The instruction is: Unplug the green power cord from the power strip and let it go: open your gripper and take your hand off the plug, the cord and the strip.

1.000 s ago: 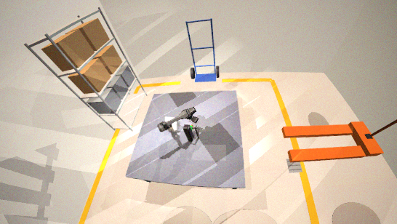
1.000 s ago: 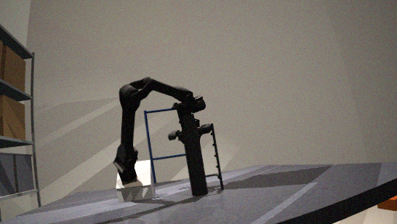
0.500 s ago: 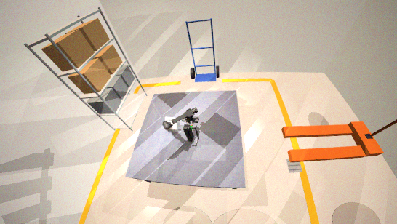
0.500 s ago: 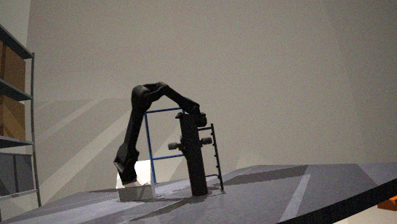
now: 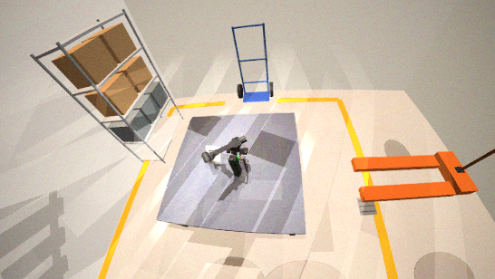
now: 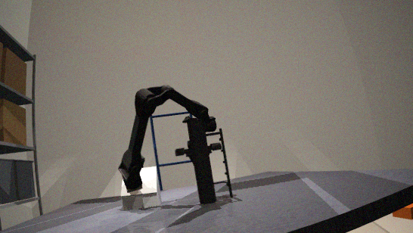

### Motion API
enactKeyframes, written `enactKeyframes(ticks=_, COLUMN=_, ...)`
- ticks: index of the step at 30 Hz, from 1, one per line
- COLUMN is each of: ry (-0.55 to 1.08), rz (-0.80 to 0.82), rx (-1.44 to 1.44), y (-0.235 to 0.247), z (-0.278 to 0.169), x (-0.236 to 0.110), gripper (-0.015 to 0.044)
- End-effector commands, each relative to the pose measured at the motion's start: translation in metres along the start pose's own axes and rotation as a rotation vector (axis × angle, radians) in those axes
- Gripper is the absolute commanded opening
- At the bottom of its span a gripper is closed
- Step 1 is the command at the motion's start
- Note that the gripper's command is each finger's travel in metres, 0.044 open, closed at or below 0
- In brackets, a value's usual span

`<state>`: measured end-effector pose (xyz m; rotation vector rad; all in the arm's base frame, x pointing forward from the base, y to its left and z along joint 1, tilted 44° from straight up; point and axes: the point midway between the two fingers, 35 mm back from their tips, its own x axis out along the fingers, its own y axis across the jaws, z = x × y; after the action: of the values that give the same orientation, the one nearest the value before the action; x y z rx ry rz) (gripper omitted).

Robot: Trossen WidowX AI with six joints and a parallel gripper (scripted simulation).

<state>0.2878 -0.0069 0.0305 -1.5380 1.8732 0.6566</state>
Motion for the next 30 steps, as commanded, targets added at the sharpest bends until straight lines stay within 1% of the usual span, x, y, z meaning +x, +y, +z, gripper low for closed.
enactKeyframes(ticks=1, ry=0.004, rz=0.000, rx=-0.004, y=0.000, z=-0.008, x=0.000, gripper=0.0160)
enactKeyframes(ticks=11, ry=0.006, rz=0.000, rx=-0.004, y=0.001, z=-0.024, x=0.000, gripper=0.0160)
enactKeyframes(ticks=26, ry=0.006, rz=0.000, rx=-0.004, y=0.001, z=-0.024, x=0.012, gripper=0.0160)
enactKeyframes(ticks=30, ry=0.003, rz=0.002, rx=0.000, y=0.001, z=-0.024, x=0.009, gripper=0.0055)
